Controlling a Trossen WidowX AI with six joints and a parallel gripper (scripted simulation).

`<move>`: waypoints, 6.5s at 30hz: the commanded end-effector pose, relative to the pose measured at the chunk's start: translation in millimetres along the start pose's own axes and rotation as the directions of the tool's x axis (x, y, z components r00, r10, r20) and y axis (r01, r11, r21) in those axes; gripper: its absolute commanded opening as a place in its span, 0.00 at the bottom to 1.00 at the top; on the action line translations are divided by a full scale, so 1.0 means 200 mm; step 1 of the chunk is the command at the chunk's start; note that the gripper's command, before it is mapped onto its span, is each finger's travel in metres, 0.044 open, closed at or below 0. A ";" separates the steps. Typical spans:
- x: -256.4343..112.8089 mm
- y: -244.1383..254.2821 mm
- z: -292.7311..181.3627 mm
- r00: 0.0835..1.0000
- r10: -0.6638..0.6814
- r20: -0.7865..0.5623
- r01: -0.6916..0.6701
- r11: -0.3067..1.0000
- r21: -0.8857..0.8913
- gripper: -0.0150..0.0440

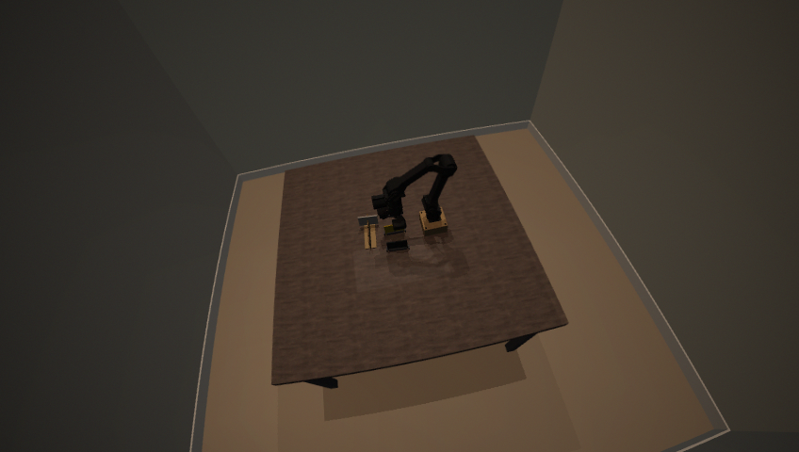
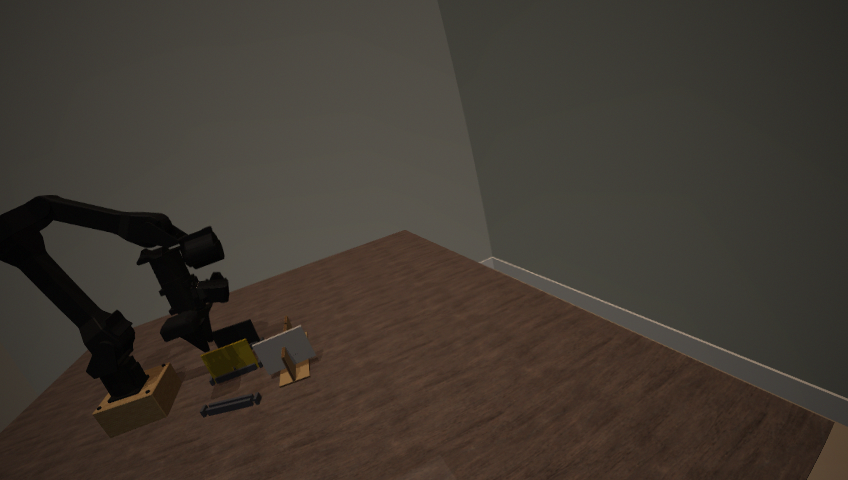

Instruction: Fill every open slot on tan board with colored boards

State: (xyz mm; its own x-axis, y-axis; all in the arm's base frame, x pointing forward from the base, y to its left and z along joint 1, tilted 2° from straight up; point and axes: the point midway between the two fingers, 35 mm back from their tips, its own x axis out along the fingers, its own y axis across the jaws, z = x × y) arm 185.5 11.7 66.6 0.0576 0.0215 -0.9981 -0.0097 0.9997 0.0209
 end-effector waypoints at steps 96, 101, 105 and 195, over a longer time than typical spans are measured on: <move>-0.11 0.00 -0.01 1.000 -0.003 -0.009 0.003 1.000 0.003 0.25; -0.17 0.00 -0.01 1.000 -0.003 -0.009 0.003 1.000 0.003 0.25; -0.18 0.00 -0.01 1.000 -0.003 -0.009 0.003 1.000 0.003 0.25; -0.03 -0.10 0.65 1.000 -0.005 0.001 0.005 0.998 0.057 0.25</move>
State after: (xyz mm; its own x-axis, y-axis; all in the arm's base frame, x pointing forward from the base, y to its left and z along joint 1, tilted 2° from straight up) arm 314.9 -7.8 81.9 0.0616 0.0152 -0.9980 0.0492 0.9986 0.0183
